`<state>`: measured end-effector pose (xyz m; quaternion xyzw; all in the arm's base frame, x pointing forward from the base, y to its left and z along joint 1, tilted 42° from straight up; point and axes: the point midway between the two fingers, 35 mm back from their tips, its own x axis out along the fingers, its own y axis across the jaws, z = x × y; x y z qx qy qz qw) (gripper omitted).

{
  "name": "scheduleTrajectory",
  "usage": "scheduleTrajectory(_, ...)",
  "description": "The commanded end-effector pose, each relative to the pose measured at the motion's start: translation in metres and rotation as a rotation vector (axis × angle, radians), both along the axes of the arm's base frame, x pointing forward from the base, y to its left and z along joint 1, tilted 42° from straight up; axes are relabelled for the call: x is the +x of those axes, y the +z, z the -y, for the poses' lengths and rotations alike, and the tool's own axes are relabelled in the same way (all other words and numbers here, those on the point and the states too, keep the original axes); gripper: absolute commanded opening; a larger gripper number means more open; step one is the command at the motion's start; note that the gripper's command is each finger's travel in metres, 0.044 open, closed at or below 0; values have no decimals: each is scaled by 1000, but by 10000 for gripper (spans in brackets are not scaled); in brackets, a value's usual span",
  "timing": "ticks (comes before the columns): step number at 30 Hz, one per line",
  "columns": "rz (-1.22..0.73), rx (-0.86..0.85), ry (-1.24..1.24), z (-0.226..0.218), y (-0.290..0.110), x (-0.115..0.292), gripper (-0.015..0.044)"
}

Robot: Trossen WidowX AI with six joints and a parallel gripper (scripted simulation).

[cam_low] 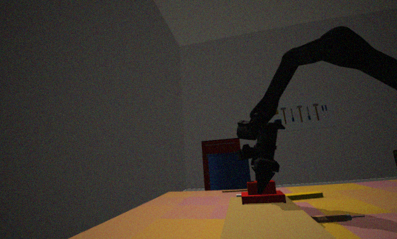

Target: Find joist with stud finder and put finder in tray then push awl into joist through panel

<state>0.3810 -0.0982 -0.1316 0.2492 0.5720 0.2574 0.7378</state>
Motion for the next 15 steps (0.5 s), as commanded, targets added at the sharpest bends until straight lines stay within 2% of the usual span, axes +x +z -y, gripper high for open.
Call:
scheduleTrajectory(1, -2, -5, 2, 7, -7, 0, 0)
scheduleTrajectory(15, -1, -2, -2, 11, 2, 2, 0)
